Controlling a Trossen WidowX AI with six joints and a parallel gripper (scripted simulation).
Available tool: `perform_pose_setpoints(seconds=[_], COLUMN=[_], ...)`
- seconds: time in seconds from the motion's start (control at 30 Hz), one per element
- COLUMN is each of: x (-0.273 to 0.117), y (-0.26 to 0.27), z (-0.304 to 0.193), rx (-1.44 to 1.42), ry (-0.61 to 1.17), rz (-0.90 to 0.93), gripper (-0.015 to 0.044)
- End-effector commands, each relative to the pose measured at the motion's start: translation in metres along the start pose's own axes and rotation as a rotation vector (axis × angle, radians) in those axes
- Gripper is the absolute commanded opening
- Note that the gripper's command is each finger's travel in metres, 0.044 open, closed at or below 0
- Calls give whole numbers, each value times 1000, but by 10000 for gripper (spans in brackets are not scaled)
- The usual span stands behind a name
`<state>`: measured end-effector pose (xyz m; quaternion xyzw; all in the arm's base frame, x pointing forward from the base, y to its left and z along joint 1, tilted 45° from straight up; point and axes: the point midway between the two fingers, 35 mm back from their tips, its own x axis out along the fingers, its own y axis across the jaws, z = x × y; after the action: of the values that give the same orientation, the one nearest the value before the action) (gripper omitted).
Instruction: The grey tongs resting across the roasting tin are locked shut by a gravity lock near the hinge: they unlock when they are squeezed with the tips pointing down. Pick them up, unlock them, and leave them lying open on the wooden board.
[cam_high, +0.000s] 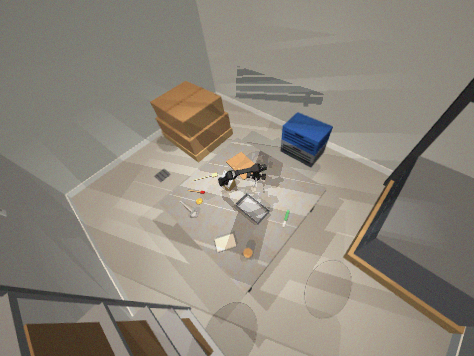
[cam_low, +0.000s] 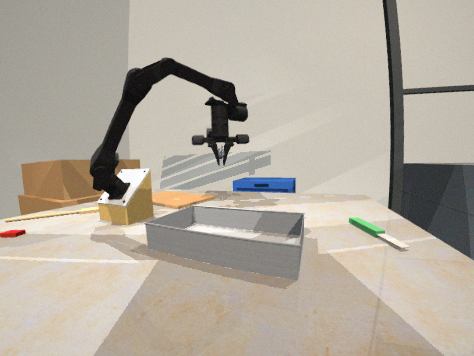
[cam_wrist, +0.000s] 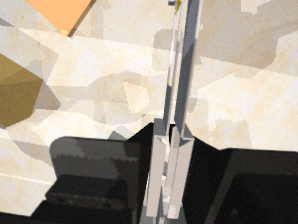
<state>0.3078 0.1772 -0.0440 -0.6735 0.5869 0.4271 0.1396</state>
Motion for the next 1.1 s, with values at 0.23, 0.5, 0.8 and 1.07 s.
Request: perform_pose_setpoints(seconds=[0.23, 0.5, 0.8, 1.07], x=[9, 5, -7, -12], y=[16, 24, 61, 102], z=[86, 100, 150, 194], rx=[-174, -208, -349, -482], ry=[8, 2, -14, -26], rz=[9, 4, -11, -17], gripper=[-150, -150, -150, -150])
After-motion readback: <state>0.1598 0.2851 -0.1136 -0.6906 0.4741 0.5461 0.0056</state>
